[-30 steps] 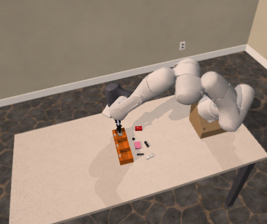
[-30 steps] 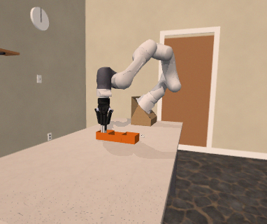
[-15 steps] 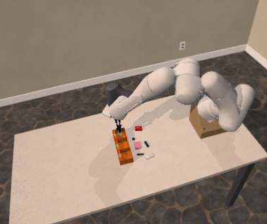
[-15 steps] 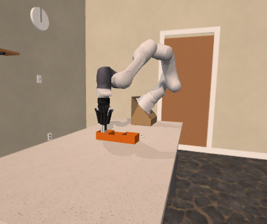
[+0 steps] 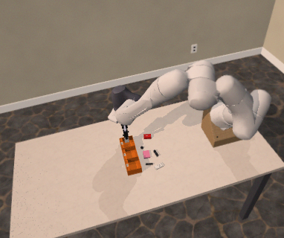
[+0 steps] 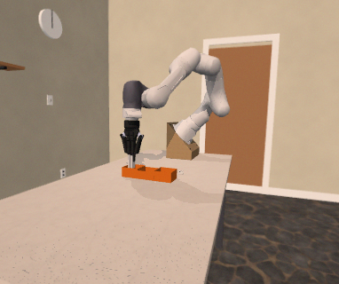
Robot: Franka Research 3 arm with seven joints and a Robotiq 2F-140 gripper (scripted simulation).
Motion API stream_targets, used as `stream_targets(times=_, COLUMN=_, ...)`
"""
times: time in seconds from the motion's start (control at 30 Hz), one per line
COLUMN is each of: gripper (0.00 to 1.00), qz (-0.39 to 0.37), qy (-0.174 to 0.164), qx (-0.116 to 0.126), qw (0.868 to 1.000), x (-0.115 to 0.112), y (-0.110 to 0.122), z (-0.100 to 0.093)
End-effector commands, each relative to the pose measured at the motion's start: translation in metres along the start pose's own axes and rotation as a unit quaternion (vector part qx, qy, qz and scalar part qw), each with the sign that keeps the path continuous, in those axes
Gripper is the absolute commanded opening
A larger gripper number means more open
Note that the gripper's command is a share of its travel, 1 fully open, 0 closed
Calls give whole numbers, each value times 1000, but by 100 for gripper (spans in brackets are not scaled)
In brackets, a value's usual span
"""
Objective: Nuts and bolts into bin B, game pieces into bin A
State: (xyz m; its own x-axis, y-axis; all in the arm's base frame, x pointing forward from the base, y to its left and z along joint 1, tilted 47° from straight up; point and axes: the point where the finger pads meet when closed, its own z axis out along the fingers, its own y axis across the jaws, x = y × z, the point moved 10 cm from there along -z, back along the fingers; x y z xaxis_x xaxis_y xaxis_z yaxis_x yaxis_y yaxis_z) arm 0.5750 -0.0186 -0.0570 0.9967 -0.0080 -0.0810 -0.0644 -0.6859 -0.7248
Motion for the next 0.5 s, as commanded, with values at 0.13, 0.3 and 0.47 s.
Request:
stream_targets(times=0.13, gripper=5, qz=2, qy=-2, qx=1, qw=1000, x=-1, y=1, z=-13)
stream_targets(times=0.3, gripper=5, qz=2, qy=-2, qx=1, qw=1000, x=-1, y=1, z=-25)
stream_targets(times=0.47, gripper=5, qz=2, qy=-2, qx=1, qw=1000, x=-1, y=1, z=-39)
